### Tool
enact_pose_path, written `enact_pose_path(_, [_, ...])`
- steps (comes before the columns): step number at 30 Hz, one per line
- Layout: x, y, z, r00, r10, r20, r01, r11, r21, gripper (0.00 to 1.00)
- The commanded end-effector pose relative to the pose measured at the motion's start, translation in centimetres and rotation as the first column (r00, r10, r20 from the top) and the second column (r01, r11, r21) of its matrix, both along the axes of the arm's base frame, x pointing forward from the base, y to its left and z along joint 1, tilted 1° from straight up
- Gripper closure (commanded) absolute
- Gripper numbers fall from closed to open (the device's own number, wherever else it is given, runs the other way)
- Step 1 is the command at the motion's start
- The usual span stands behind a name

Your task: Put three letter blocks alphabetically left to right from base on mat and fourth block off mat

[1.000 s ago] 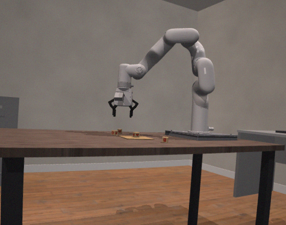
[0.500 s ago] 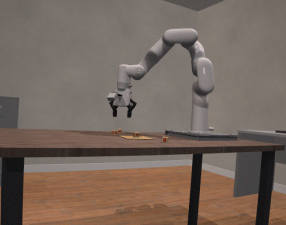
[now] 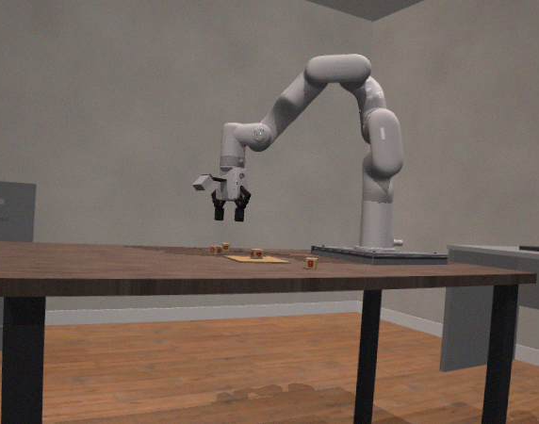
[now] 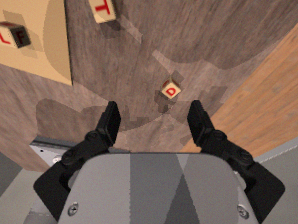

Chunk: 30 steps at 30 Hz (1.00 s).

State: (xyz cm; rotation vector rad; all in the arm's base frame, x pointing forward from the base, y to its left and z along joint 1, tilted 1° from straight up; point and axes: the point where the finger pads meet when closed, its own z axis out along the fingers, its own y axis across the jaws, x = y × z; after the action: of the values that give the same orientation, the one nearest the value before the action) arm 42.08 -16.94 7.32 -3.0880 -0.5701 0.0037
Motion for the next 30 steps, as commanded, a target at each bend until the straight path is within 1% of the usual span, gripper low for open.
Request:
enact_pose_path(1, [0.0, -0.6, 0.1, 0.993, -0.116, 0.004, 0.116, 0.993, -0.001, 0.00])
enact_pose_path(2, [0.0, -0.6, 0.1, 0.993, -0.116, 0.004, 0.116, 0.993, -0.001, 0.00])
enact_pose_path(4, [-0.1, -1.0, 0.1, 0.979, -0.202, 0.004, 0.202, 0.979, -0.001, 0.00])
enact_pose_path(9, [-0.3, -1.6, 0.1, 0.951, -0.308, 0.004, 0.308, 0.951, -0.001, 0.00])
enact_pose_path(17, [-0.5, -2.5, 0.0, 0.877, -0.481, 0.005, 0.481, 0.877, -0.001, 0.00])
enact_pose_path(19, [-0.5, -2.5, 0.0, 0.877, -0.481, 0.005, 0.481, 0.877, -0.001, 0.00])
enact_pose_path(25, [-0.7, -3.2, 0.0, 0.800, -0.600, 0.005, 0.600, 0.800, -0.001, 0.00])
enact_pose_path(30, [-0.8, -3.5, 0.0, 0.765, -0.643, 0.005, 0.643, 0.766, 0.000, 0.00])
